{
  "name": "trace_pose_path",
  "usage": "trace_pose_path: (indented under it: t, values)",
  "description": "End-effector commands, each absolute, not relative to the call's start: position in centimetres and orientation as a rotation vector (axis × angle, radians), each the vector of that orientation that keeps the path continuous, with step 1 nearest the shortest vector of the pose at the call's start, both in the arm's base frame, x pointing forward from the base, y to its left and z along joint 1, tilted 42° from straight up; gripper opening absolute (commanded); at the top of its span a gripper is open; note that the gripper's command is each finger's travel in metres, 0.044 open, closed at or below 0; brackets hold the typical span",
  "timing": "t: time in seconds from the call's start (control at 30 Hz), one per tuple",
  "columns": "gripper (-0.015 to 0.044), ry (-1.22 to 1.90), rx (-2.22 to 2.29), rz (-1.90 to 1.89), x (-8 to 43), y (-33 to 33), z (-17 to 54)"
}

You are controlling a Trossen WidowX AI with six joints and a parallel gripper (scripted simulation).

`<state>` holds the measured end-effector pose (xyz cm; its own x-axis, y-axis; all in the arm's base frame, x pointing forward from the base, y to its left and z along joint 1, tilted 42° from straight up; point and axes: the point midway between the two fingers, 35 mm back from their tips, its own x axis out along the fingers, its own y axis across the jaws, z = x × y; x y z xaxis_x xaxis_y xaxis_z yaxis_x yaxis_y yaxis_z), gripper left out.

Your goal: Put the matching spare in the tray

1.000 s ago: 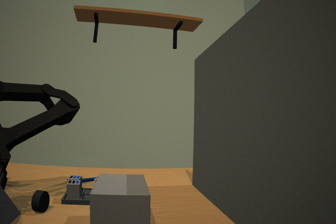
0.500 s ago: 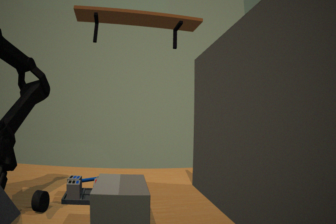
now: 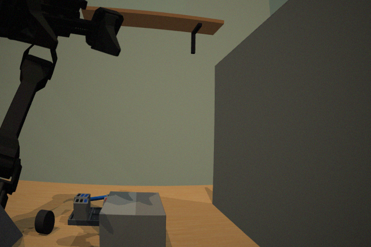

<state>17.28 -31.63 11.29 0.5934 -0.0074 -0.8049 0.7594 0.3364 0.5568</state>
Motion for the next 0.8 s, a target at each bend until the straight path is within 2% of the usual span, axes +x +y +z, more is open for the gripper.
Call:
trace_pose_path:
  t: [0.0, 0.37, 0.5, 0.57, 0.77]
  values:
    - [0.0440, 0.973, 1.034, -0.369, 22.3, -29.0, 10.8]
    - [0.0440, 1.268, 0.815, 0.096, 31.6, -19.9, 9.4]
    - [0.0440, 1.408, 0.698, 0.376, 35.1, -13.7, 9.0]
    - [0.0440, 1.449, 0.660, 0.465, 36.0, -11.5, 8.9]
    - [0.0440, 1.454, 0.656, 0.476, 36.1, -11.3, 8.9]
